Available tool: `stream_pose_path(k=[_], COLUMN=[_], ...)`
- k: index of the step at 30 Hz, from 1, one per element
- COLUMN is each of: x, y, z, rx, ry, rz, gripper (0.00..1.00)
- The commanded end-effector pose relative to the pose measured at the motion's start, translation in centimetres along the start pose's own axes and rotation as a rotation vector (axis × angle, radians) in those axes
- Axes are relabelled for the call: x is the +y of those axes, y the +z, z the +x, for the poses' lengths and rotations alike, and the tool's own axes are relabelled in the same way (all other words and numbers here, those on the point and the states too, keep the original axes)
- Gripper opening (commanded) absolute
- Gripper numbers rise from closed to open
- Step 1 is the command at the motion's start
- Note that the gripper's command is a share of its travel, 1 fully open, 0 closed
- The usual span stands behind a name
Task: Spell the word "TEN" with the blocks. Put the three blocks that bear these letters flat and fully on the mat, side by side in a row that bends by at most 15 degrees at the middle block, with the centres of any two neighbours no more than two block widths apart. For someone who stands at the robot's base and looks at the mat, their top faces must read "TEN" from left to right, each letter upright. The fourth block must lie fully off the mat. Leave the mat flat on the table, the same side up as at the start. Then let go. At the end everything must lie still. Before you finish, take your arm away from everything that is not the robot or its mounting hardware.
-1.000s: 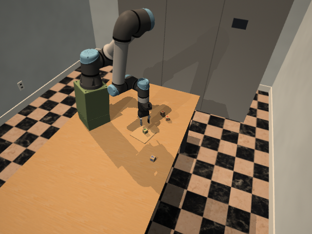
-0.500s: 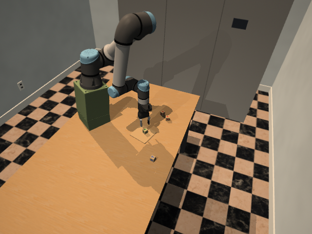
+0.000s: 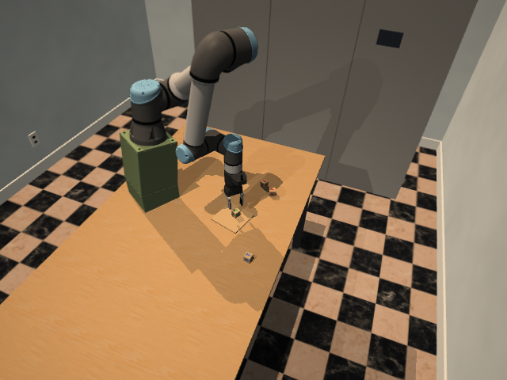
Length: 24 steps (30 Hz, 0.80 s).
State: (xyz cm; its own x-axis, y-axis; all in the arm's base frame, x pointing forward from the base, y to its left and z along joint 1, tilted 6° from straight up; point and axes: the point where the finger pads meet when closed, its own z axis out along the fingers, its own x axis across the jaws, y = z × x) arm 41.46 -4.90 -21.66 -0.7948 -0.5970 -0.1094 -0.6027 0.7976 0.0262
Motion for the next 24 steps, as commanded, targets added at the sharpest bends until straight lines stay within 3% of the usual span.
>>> stream_pose_path(k=[1,24], x=[0.0,0.0], y=[0.7,1.9], z=[0.0,0.0], rx=[-0.001,-0.001], ry=[0.0,0.0], rz=[0.001,0.001], gripper=[1.0,1.0])
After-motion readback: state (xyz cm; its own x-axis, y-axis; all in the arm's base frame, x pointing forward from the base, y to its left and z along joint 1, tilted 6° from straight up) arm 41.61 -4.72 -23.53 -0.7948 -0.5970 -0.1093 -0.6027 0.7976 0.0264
